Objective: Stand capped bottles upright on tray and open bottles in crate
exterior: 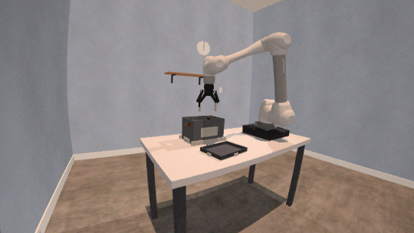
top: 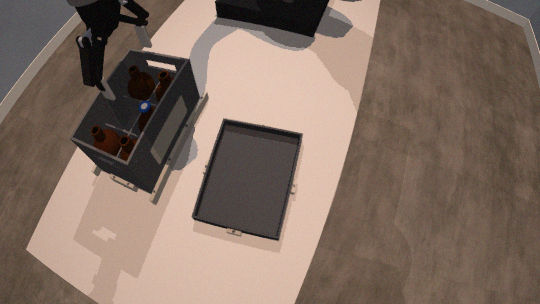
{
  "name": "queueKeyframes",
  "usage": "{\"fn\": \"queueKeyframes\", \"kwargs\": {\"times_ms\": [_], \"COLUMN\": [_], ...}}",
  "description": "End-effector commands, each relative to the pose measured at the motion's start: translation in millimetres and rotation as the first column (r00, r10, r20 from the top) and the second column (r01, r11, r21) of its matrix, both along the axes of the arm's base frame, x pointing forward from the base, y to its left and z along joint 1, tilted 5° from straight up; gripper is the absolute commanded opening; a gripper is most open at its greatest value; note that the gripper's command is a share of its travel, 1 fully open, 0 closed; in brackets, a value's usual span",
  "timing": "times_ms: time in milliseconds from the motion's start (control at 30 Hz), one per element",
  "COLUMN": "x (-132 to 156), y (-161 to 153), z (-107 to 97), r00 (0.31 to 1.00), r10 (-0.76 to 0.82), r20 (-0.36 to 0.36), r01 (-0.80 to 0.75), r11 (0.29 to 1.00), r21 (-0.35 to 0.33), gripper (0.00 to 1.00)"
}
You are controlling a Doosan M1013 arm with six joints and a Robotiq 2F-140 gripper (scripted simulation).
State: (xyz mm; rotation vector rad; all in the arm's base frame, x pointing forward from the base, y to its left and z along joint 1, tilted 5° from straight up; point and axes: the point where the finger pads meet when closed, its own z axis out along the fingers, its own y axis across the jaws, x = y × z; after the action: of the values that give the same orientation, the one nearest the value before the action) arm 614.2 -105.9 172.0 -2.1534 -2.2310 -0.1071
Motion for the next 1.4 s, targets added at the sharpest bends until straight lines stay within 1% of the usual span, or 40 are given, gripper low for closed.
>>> {"fn": "queueKeyframes", "kwargs": {"times_ms": [0, 200, 300, 767, 867, 1367], "x": [10, 24, 21, 37, 35, 39], "y": [-10, -24, -23, -67, -63, -68], "z": [0, -1, -1, -4, -4, -4], "r00": [1.000, 1.000, 1.000, 1.000, 1.000, 1.000], "r10": [0.000, 0.000, 0.000, 0.000, 0.000, 0.000], "r20": [0.000, 0.000, 0.000, 0.000, 0.000, 0.000], "r01": [0.000, 0.000, 0.000, 0.000, 0.000, 0.000], "r11": [1.000, 1.000, 1.000, 1.000, 1.000, 1.000], "r21": [0.000, 0.000, 0.000, 0.000, 0.000, 0.000], "gripper": [1.00, 1.00, 1.00, 1.00, 1.00, 1.00]}}
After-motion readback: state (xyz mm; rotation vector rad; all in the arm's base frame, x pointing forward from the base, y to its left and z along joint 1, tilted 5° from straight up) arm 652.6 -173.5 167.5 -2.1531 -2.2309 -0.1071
